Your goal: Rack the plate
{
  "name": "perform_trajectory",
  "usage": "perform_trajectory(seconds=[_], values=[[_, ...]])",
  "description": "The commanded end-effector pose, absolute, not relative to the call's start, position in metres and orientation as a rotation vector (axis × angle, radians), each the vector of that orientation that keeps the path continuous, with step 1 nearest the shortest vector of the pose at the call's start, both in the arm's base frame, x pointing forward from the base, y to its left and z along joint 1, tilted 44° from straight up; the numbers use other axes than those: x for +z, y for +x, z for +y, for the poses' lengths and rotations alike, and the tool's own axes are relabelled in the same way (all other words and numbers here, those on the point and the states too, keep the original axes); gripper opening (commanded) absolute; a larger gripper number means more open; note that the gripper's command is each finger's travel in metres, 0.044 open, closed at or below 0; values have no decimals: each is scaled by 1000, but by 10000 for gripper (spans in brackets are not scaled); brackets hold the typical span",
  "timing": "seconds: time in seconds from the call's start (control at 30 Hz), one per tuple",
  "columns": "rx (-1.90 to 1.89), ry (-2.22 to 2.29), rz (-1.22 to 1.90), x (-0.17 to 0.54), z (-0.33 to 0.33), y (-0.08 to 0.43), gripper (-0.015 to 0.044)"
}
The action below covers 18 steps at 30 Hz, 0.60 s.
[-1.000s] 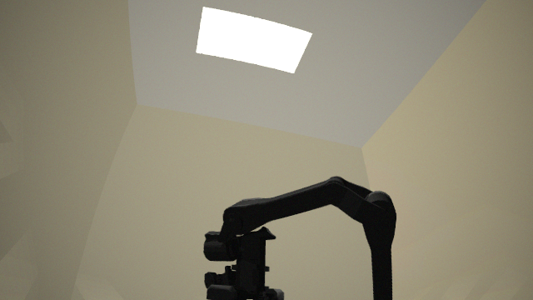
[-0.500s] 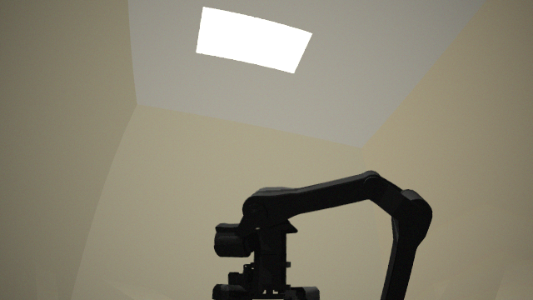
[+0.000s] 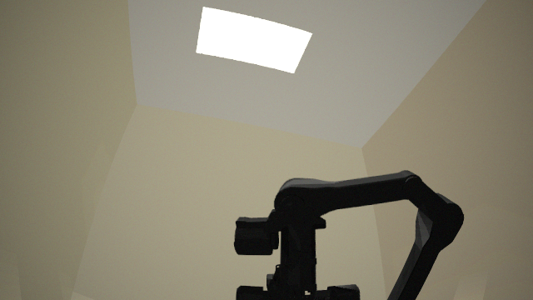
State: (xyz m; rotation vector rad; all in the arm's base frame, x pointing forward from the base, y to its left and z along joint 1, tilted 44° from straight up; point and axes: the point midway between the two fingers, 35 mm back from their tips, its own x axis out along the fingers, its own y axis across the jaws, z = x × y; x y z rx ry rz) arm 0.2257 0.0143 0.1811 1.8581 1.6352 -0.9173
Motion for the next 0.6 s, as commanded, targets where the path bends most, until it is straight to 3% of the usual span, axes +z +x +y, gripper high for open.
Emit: perform_trajectory(seconds=[0.0, 0.33, 0.57], values=[[-1037, 1951, 1612, 188, 24, 215, 0], [-1154, 2025, 1584, 192, 33, 205, 0], [-1185, 1832, 1547, 170, 36, 199, 0]])
